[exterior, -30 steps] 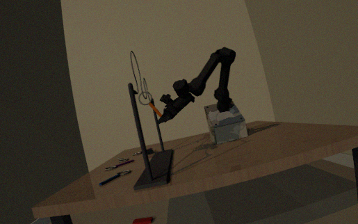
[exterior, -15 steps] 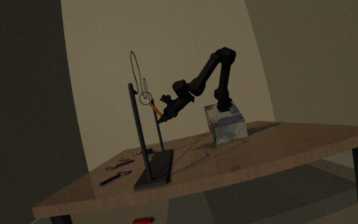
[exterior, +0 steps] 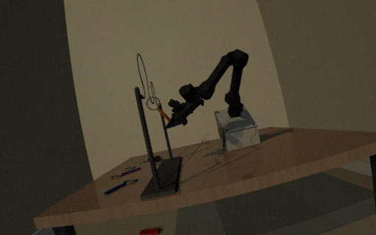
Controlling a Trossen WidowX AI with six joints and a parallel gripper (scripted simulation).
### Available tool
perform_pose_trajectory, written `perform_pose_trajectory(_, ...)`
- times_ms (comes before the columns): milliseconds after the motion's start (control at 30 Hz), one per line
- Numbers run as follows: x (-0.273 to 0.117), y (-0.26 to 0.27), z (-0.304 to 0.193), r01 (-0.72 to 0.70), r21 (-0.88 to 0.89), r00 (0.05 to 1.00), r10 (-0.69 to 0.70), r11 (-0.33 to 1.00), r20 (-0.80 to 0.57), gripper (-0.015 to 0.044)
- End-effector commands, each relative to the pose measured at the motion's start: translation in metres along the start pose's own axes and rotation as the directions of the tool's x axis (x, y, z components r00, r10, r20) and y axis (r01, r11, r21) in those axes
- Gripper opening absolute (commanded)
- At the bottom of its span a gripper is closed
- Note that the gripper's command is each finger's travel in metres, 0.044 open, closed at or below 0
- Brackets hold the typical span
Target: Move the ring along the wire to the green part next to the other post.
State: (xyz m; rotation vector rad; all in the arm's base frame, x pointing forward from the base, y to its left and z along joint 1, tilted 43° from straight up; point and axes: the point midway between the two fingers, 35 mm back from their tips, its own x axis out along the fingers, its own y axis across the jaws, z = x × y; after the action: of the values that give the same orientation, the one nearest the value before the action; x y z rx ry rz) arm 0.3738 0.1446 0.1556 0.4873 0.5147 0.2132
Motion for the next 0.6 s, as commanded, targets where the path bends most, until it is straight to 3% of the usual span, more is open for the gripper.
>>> perform_pose_trajectory(0,-0.004,-0.017,-0.001,0.051,-0.083,0.999,-0.052,0.995,-0.009,-0.015)
perform_pose_trajectory(567,-0.021,-0.076,0.015,0.231,-0.427,0.967,-0.255,0.874,0.001,-0.015)
